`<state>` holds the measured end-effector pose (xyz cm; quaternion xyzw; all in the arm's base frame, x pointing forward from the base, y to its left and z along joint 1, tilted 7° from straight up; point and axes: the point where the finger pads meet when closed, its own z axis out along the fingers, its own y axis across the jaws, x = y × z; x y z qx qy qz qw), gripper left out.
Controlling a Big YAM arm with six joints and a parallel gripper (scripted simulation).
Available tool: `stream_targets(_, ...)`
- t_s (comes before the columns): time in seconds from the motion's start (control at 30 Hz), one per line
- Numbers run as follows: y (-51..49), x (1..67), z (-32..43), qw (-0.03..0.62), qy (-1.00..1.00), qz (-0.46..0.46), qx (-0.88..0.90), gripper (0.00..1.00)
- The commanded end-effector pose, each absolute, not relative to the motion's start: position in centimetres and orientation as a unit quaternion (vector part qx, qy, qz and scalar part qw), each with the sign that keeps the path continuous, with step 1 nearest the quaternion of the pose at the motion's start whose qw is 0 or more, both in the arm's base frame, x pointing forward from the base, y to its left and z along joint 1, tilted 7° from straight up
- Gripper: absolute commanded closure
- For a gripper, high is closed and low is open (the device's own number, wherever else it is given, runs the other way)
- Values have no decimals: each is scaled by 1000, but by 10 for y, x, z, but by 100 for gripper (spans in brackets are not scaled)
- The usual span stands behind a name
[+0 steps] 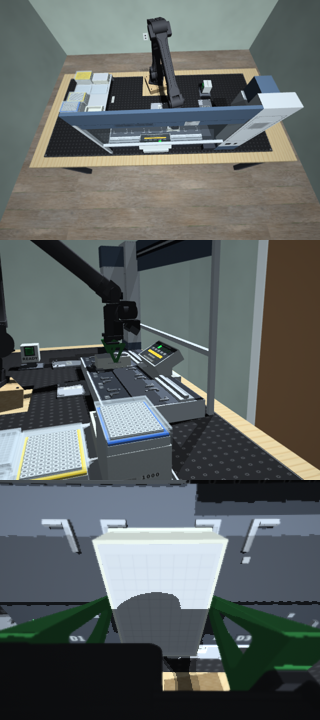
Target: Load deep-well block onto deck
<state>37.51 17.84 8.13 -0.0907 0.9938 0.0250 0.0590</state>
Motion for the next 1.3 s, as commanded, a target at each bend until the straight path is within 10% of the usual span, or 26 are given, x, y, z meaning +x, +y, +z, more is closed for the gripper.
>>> stream_targets(0.0,183,388,96,80,992,33,-90,0)
stream_targets(1.27,179,389,165,97,991,38,-89,0)
